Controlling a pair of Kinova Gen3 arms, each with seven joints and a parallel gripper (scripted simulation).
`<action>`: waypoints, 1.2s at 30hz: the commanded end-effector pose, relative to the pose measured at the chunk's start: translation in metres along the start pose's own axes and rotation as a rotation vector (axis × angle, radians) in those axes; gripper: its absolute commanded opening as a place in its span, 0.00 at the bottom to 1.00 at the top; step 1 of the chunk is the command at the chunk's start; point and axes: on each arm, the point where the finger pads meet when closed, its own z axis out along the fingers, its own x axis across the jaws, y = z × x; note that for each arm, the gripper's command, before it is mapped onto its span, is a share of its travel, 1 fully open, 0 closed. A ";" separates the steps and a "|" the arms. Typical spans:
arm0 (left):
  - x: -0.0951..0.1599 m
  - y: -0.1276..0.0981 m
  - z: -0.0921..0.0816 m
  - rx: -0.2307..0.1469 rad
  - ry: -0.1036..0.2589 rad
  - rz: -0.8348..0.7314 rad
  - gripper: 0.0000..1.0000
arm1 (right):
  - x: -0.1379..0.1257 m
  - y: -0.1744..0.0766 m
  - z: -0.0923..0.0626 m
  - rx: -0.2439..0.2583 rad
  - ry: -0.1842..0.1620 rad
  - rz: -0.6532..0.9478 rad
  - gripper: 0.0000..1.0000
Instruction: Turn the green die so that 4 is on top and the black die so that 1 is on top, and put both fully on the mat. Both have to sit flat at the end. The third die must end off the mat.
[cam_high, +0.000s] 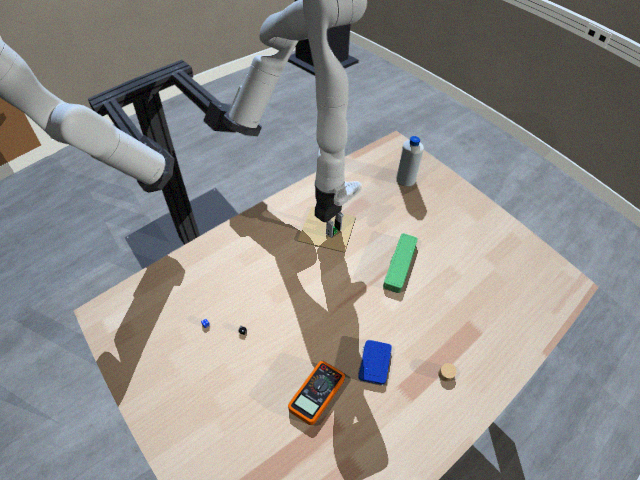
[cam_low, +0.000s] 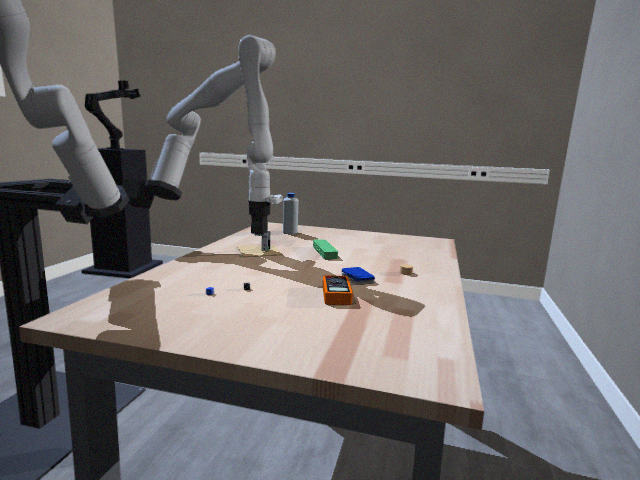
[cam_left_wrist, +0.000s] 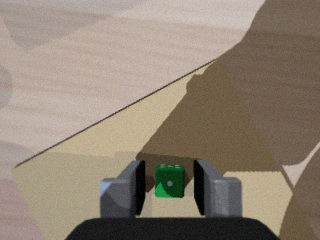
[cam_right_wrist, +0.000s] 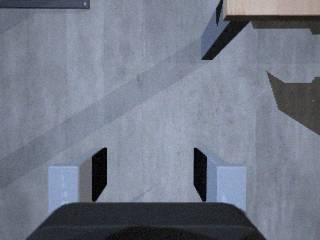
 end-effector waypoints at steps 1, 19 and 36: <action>0.000 -0.001 -0.004 0.001 0.001 0.000 0.64 | 0.000 0.000 -0.001 -0.002 0.000 0.000 1.00; 0.000 0.000 -0.070 0.001 0.001 0.000 0.64 | 0.000 0.000 -0.001 -0.002 0.000 0.000 1.00; 0.000 0.000 -0.089 0.001 0.001 0.000 1.00 | 0.000 0.000 -0.001 -0.002 0.000 0.000 1.00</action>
